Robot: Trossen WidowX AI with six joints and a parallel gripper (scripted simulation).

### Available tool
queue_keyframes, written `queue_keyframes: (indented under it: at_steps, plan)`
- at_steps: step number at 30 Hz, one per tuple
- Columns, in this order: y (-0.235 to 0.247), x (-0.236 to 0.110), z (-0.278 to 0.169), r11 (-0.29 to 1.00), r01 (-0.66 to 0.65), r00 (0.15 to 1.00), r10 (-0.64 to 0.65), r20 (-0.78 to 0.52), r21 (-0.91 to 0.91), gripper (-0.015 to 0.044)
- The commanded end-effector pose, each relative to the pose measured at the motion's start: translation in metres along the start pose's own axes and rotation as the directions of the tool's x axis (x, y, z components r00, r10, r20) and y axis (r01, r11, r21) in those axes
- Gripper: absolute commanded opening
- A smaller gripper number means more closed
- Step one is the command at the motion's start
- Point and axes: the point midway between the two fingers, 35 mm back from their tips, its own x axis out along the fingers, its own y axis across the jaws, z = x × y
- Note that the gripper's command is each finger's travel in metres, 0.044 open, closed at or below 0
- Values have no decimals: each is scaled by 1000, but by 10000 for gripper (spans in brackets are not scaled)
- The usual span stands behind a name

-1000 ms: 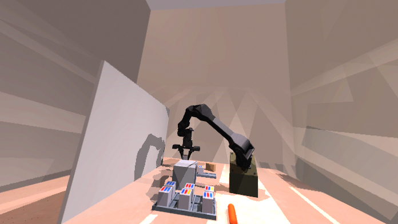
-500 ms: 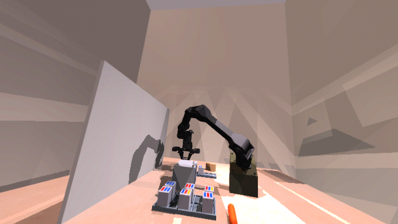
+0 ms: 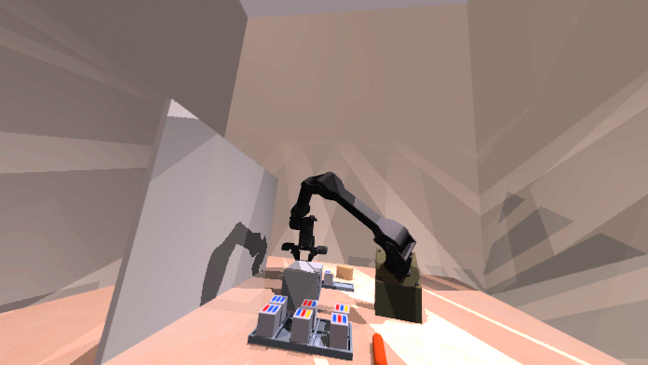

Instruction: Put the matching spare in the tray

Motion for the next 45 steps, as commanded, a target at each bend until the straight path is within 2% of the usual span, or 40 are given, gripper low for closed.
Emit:
queue_keyframes:
  at_steps: [1, 17, 34, 36, 40, 42, 45]
  plan:
    - [0, 2, 0, 1000, -7, 1000, 7, -1, 5, 0]
    - [-3, 18, -2, 1000, -6, 1000, 6, -4, 5, 0]
    - [-2, 14, -2, 1000, 0, 1000, 0, -3, 0, 440]
    - [0, -8, 0, 1000, -2, 1000, 2, 0, 1, 440]
    - [-2, -78, 0, 1000, -4, 1000, 4, 2, 5, 440]
    - [-4, -90, -1, 1000, -5, 1000, 5, 1, 5, 440]
    - [-4, -90, -1, 1000, -5, 1000, 5, 1, 5, 440]
